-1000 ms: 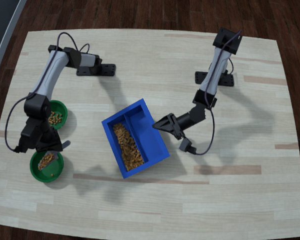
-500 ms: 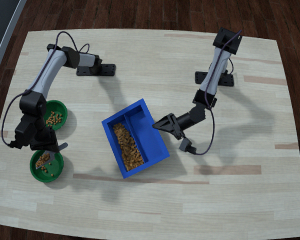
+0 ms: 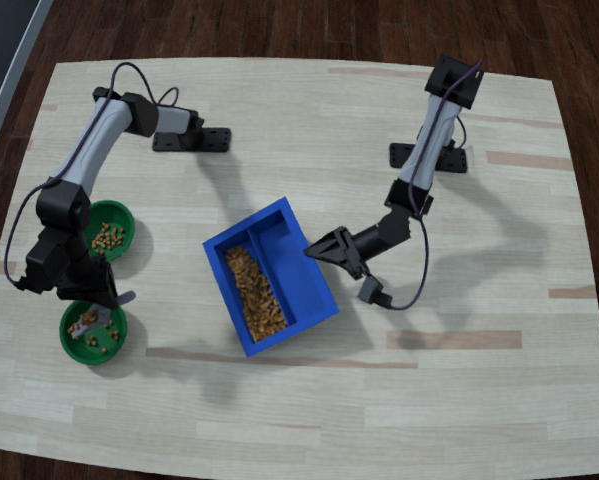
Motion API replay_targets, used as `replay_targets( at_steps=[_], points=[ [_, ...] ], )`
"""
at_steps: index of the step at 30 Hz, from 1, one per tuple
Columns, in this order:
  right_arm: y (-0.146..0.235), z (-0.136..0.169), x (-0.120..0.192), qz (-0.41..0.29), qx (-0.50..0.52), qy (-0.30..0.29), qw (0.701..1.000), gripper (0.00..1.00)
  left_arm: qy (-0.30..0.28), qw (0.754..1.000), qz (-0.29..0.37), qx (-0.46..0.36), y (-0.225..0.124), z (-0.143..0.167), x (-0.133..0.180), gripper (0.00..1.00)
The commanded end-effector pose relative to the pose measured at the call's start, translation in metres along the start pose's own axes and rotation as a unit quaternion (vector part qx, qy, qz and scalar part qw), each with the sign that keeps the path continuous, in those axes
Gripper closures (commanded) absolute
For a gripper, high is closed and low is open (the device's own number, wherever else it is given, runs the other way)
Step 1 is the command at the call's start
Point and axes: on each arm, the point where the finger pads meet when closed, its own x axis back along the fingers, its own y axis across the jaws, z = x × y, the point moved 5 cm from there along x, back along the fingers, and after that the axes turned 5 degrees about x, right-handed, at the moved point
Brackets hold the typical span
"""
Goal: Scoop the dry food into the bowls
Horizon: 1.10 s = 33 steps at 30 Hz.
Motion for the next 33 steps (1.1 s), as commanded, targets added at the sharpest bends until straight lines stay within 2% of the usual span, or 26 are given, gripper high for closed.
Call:
replay_targets(
  at_steps=[1,13,16,20,21,33],
  points=[
    [0.021,-0.01,0.042,-0.069,-0.029,-0.028,0.997,1.0,0.001,0.998,0.049,-0.043,-0.037,-0.001,0.005,1.0],
    [0.014,0.001,0.027,-0.048,-0.031,-0.01,0.998,1.0,0.001,0.998,0.049,-0.043,-0.037,-0.001,0.005,1.0],
    [0.021,-0.005,0.039,-0.068,-0.03,-0.021,0.997,1.0,0.001,0.998,0.049,-0.043,-0.037,-0.001,0.005,1.0],
    [0.019,-0.003,0.035,-0.062,-0.03,-0.019,0.997,1.0,0.001,0.998,0.049,-0.043,-0.037,-0.001,0.005,1.0],
    [0.009,-0.006,0.028,-0.051,-0.037,-0.008,0.998,1.0,0.001,0.998,0.049,-0.043,-0.037,-0.001,0.005,1.0],
    [0.002,-0.016,0.036,-0.088,-0.049,0.02,0.995,1.0,0.001,0.998,0.049,-0.043,-0.037,-0.001,0.005,1.0]
  ],
)
